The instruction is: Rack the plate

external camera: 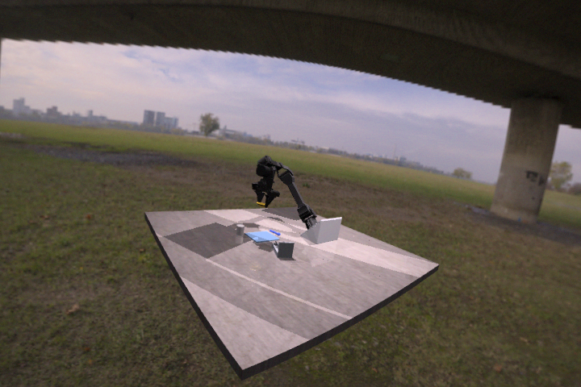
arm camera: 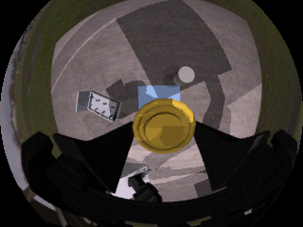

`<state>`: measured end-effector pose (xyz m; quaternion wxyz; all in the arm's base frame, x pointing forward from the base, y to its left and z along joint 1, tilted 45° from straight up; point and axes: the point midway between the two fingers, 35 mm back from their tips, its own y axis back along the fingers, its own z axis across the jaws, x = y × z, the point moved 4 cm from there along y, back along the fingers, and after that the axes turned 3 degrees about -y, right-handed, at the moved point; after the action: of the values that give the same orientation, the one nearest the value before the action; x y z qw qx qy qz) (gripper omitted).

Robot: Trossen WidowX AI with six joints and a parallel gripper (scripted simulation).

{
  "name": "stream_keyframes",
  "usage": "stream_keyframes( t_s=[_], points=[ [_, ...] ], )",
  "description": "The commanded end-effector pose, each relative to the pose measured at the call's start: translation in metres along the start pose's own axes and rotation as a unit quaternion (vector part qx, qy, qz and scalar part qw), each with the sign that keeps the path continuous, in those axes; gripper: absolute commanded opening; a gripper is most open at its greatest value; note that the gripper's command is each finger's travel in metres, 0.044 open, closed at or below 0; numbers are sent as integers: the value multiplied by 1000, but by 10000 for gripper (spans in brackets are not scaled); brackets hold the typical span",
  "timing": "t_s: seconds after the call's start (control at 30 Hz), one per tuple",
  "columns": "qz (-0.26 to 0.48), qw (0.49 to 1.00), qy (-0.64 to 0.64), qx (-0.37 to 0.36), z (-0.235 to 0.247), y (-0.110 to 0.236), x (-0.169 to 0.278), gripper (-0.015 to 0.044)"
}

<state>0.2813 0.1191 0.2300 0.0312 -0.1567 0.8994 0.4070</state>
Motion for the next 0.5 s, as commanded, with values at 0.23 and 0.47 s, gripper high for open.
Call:
stream_keyframes(
  t_s=[0.23,0.47],
  points=[
    [35,990,-133,-2,83,1,21,0],
    [52,975,-218,17,127,1,43,0]
  ],
)
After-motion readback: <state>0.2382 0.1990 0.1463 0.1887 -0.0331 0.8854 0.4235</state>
